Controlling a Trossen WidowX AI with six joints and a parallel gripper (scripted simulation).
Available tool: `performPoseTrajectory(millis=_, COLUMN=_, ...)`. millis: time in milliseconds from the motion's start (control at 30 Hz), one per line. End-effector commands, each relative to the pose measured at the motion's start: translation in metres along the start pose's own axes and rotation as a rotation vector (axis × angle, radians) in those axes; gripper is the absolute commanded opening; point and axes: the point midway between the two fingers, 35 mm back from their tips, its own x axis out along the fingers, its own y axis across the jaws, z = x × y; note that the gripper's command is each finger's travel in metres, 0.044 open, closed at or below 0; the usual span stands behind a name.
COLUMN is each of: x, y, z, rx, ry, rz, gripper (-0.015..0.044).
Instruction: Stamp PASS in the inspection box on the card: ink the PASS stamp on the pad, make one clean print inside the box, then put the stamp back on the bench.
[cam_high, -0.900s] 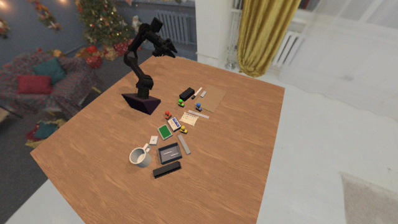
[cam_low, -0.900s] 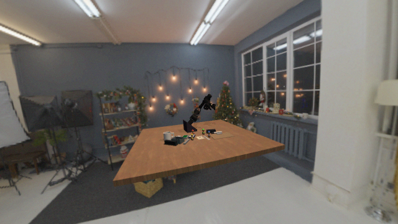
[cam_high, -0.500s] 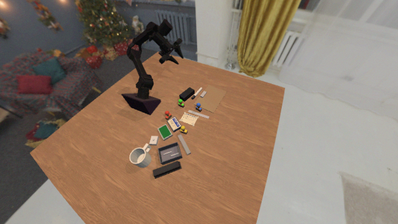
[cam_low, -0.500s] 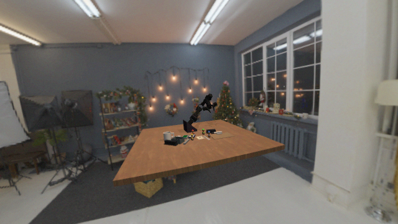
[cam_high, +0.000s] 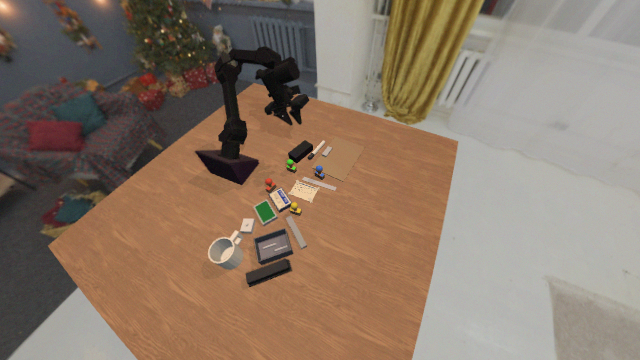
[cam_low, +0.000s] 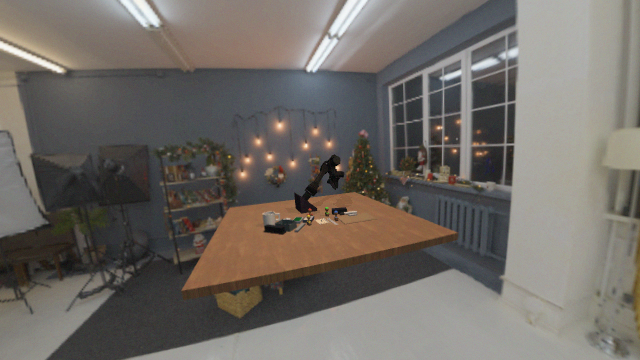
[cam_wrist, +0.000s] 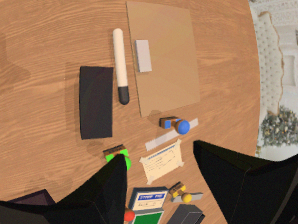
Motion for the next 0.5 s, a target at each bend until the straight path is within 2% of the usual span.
performPoseTrajectory(millis=0, x=0.049, y=0.005, z=-0.050, rx=0.809, ry=0.122, rz=0.190, gripper=0.0225)
performPoseTrajectory(millis=267, x=0.086, y=0.022, z=-0.087, rx=1.502, ry=0.324, rz=0.307, gripper=0.0225)
performPoseTrajectory(millis=467, x=0.088, y=0.023, z=-0.086, rx=1.547, ry=0.341, rz=0.313, gripper=0.0225)
